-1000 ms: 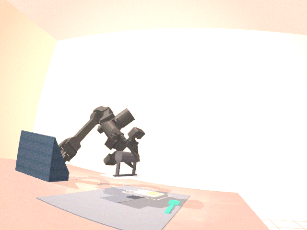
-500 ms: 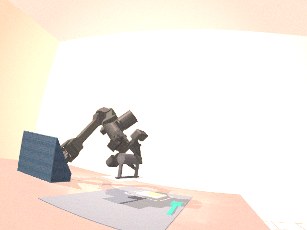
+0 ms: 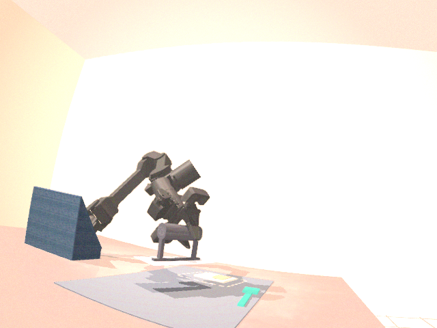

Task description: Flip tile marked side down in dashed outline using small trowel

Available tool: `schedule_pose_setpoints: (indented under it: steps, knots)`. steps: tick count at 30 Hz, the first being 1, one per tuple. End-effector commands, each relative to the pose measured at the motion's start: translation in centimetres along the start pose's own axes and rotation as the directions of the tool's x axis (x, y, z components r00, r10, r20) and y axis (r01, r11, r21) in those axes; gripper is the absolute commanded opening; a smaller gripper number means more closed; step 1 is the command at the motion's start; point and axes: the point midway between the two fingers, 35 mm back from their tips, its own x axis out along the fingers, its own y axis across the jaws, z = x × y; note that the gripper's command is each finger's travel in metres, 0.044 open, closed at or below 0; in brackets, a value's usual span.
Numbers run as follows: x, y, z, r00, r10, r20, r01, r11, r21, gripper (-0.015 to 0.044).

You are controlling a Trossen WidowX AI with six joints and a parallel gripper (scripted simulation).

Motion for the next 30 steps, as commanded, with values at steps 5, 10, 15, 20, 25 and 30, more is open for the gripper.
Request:
schedule_pose_setpoints:
  steps: [5, 10, 15, 20, 25, 30]
  knots:
    - [1.6, 1.4, 2.3, 0.994, 0.015, 0.106, -0.025, 0.996, 0.09, 0.0]
    - [2.7, 1.8, 4.0, 0.984, 0.01, 0.176, -0.037, 0.988, 0.15, 0.0]
    - [3.8, 2.1, 5.7, 0.969, 0.003, 0.246, -0.055, 0.977, 0.205, 0.0]
    - [4.9, 2.2, 7.5, 0.949, -0.005, 0.314, -0.079, 0.964, 0.256, 0.0]
    - [5.9, 2.3, 9.3, 0.924, -0.015, 0.382, -0.108, 0.948, 0.3, 0.0]
    - [6.5, 2.2, 10.6, 0.904, -0.022, 0.427, -0.131, 0.936, 0.327, 0.0]
